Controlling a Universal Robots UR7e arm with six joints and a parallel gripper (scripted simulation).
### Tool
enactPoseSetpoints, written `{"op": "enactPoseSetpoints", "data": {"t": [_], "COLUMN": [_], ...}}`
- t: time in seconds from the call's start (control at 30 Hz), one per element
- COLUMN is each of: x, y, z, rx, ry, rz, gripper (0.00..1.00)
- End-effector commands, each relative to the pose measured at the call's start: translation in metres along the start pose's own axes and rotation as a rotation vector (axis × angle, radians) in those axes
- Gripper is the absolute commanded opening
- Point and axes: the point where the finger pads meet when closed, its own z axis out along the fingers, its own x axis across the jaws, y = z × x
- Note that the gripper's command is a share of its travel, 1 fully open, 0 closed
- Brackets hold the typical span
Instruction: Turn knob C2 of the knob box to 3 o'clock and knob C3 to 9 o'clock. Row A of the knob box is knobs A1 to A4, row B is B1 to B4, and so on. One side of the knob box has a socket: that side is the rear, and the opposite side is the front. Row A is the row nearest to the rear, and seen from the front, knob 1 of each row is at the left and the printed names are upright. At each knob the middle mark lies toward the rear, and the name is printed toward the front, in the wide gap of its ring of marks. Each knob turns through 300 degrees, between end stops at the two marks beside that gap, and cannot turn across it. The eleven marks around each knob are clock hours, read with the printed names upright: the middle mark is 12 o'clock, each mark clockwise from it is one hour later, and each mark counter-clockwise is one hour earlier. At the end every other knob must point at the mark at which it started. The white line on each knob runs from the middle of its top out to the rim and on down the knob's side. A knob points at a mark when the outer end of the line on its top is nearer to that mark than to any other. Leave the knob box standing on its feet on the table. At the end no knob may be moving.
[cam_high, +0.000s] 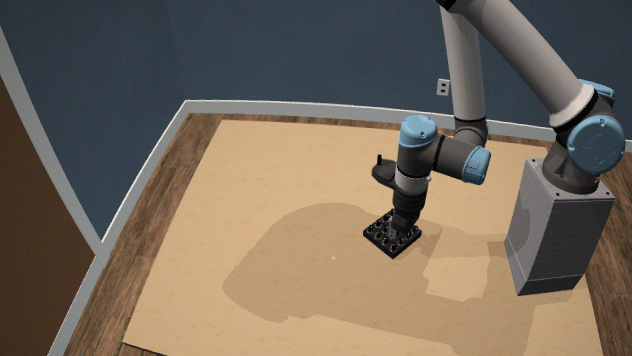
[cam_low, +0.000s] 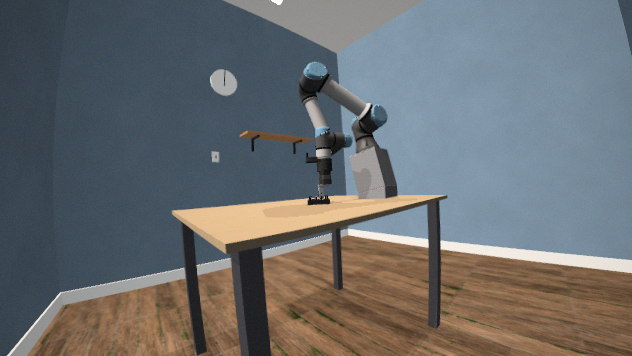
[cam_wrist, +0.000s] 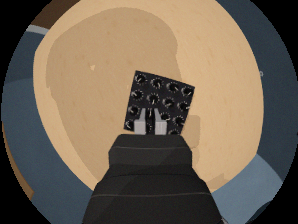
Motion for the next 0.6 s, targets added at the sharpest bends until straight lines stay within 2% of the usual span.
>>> {"op": "enactPoseSetpoints", "data": {"t": [0.0, 0.03, 0.07, 0.57], "x": [-0.0001, -0.0001, -0.0001, -0.0001], "y": [-0.0004, -0.0004, -0.0004, -0.0004], "z": [-0.0004, -0.0004, -0.0004, -0.0004], "rx": [0.001, 0.001, 0.001, 0.001], "ry": [0.0, 0.0, 0.0, 0.0], "rz": [-0.001, -0.001, -0.001, -0.001], "gripper": [0.3, 0.3, 0.46, 0.46]}}
